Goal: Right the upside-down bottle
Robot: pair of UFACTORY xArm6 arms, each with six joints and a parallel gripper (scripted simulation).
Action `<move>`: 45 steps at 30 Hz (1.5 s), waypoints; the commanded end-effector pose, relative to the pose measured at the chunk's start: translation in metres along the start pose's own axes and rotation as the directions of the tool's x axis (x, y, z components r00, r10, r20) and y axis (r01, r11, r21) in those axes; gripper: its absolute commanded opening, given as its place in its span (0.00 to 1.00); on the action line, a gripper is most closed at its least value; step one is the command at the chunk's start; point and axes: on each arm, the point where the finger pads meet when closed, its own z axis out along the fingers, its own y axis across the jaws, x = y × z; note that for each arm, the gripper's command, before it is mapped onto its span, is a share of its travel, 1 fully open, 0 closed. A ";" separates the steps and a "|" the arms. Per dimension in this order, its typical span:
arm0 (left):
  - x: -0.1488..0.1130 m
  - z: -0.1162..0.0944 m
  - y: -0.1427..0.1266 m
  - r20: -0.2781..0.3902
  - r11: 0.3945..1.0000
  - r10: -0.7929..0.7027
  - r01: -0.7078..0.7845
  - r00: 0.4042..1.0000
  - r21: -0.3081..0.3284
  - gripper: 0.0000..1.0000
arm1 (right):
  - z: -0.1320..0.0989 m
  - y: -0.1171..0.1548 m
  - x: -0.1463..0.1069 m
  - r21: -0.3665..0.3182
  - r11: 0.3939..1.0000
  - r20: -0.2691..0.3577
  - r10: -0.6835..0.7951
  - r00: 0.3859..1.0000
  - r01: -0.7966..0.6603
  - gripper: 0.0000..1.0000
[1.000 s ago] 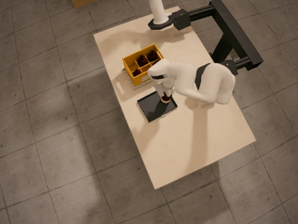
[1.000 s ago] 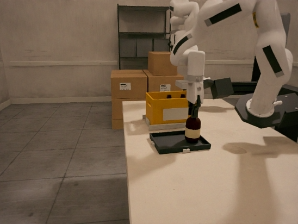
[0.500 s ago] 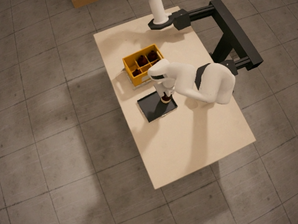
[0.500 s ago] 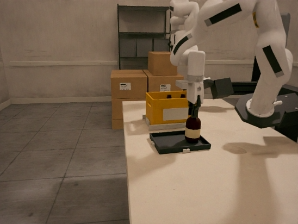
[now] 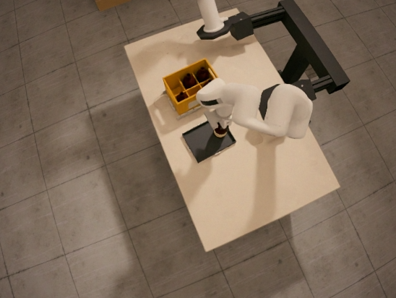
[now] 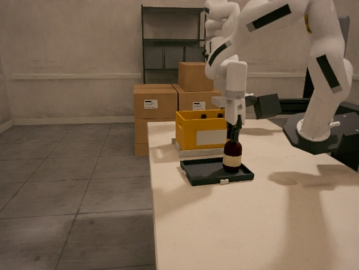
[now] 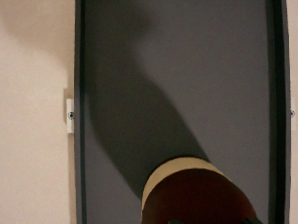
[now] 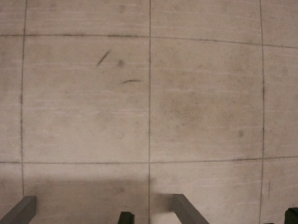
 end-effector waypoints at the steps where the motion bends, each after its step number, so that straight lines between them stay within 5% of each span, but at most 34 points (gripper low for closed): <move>1: 0.001 -0.001 0.001 -0.002 1.000 -0.001 0.001 1.000 -0.001 0.34 | -0.002 0.000 0.001 0.000 1.000 -0.004 0.000 1.000 0.000 1.00; 31: 0.001 -0.002 0.000 -0.002 1.000 -0.001 0.001 1.000 -0.001 0.27 | -0.002 0.000 0.001 0.000 1.000 -0.004 0.000 1.000 0.000 1.00; 45: 0.001 -0.020 0.000 -0.002 1.000 -0.001 0.001 1.000 -0.001 0.27 | -0.002 0.000 0.001 0.000 1.000 -0.004 0.000 1.000 0.000 1.00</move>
